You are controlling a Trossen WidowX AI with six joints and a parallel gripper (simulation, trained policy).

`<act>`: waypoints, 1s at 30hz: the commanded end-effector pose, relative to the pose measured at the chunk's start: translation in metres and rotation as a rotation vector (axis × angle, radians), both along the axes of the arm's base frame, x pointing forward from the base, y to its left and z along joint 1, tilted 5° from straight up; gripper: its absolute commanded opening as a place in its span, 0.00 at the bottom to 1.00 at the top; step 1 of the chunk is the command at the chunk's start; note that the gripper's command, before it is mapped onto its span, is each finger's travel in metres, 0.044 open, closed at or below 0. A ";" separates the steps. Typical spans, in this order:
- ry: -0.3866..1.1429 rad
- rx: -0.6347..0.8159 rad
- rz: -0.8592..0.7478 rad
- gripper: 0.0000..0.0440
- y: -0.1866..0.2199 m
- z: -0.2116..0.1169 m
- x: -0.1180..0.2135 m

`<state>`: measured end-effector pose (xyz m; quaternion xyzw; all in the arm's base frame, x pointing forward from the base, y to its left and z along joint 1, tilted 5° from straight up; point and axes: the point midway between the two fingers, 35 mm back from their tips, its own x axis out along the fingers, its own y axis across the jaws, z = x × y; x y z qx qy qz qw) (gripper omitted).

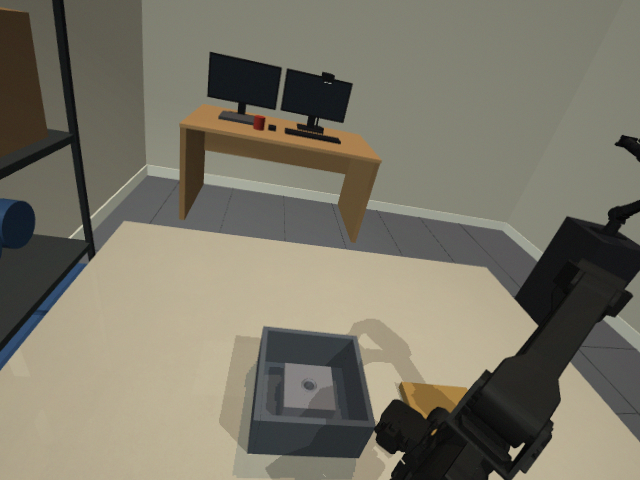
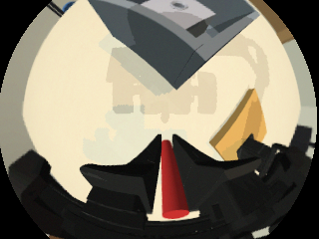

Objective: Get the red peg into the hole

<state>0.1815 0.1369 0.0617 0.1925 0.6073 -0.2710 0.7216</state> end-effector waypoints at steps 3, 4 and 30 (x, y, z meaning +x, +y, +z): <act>-0.054 0.000 -0.024 0.00 -0.004 0.027 0.014; -0.064 -0.001 -0.033 0.00 -0.005 0.032 0.017; -0.220 -0.064 -0.282 0.00 -0.087 0.071 0.102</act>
